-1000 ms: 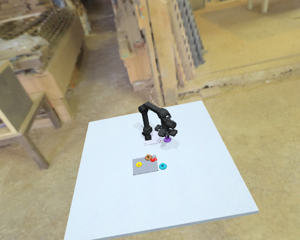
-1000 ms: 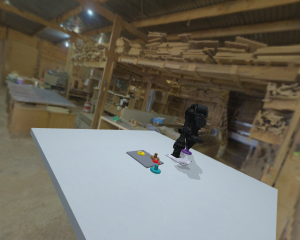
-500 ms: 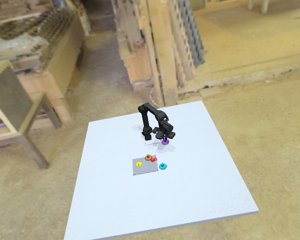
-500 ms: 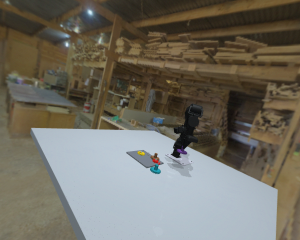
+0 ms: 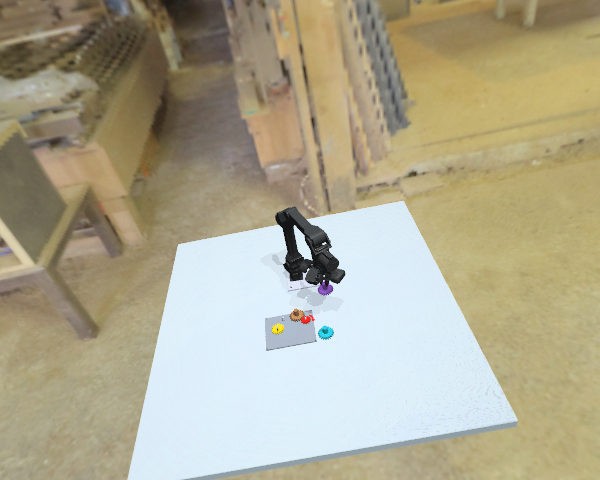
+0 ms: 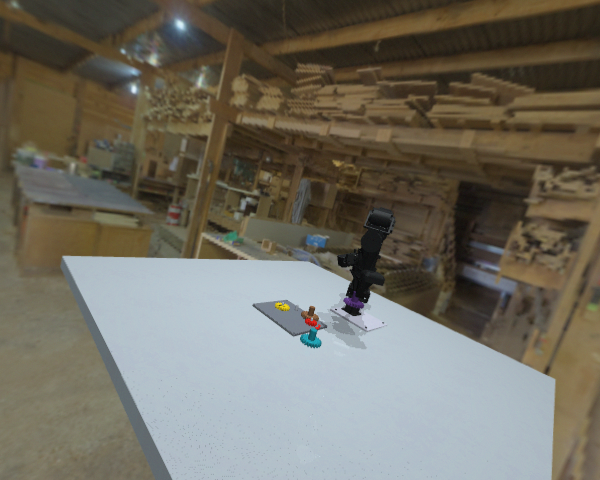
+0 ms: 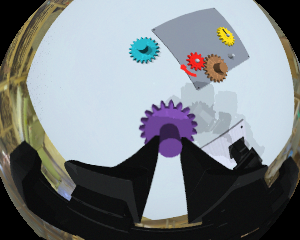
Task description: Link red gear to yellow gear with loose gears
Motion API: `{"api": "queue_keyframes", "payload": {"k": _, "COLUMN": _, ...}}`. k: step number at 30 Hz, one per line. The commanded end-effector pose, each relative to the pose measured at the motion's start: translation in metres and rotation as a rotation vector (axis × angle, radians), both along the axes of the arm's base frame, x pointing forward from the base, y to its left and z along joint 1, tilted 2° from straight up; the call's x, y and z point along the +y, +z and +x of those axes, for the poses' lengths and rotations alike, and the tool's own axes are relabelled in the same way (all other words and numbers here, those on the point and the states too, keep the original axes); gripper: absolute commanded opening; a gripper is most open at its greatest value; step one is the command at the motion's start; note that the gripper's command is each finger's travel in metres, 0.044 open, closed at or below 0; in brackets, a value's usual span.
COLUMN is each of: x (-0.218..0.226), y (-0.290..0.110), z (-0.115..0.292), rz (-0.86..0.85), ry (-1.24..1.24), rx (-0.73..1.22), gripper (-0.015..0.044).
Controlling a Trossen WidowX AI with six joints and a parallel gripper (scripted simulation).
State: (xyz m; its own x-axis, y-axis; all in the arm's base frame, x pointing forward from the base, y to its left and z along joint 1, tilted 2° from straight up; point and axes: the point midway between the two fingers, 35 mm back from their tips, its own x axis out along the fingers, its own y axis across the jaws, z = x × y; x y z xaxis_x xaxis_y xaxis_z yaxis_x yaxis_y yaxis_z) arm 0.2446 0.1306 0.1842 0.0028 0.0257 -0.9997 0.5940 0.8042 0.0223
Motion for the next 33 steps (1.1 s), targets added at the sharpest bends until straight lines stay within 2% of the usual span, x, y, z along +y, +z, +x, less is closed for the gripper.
{"api": "queue_keyframes", "payload": {"k": 1, "x": -0.008, "y": -0.004, "z": 0.004, "rz": -0.005, "ry": 0.006, "rx": 0.001, "gripper": 0.0}}
{"api": "queue_keyframes", "payload": {"k": 33, "x": -0.07, "y": -0.026, "z": 0.028, "rz": -0.01, "ry": 0.008, "rx": -0.004, "gripper": 0.0}}
